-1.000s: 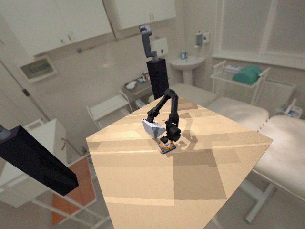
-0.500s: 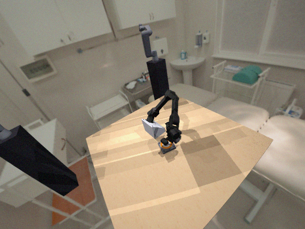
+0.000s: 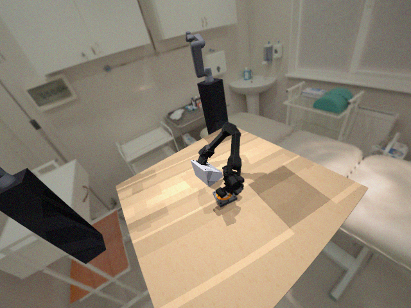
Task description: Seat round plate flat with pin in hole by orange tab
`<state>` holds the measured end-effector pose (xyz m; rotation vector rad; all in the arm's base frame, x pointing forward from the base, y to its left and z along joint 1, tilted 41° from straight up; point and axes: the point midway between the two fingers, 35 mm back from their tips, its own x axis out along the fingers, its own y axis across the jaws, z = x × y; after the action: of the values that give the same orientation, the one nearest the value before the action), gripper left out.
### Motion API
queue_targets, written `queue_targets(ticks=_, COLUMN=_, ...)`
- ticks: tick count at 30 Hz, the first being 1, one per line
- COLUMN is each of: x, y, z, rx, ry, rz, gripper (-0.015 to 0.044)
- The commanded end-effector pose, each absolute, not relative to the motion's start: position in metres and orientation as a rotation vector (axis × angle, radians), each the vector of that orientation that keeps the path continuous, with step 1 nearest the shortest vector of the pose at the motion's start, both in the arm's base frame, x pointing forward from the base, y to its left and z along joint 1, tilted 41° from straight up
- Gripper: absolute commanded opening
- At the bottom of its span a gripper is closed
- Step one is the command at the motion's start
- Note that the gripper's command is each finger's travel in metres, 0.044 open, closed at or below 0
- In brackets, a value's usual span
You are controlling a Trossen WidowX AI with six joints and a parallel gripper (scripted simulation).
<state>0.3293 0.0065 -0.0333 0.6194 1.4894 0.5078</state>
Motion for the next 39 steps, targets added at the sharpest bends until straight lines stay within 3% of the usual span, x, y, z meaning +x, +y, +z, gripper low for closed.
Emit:
queue_targets(ticks=1, x=0.331, y=0.001, z=-0.038, rx=0.612, ry=1.492, rz=0.506, gripper=0.0000)
queue_targets(ticks=25, x=0.334, y=-0.014, z=-0.052, rx=0.612, ry=1.492, rz=0.505, gripper=0.0000)
queue_targets(ticks=39, x=0.331, y=-0.037, z=-0.024, rx=0.623, ry=1.492, rz=0.501, gripper=0.0000)
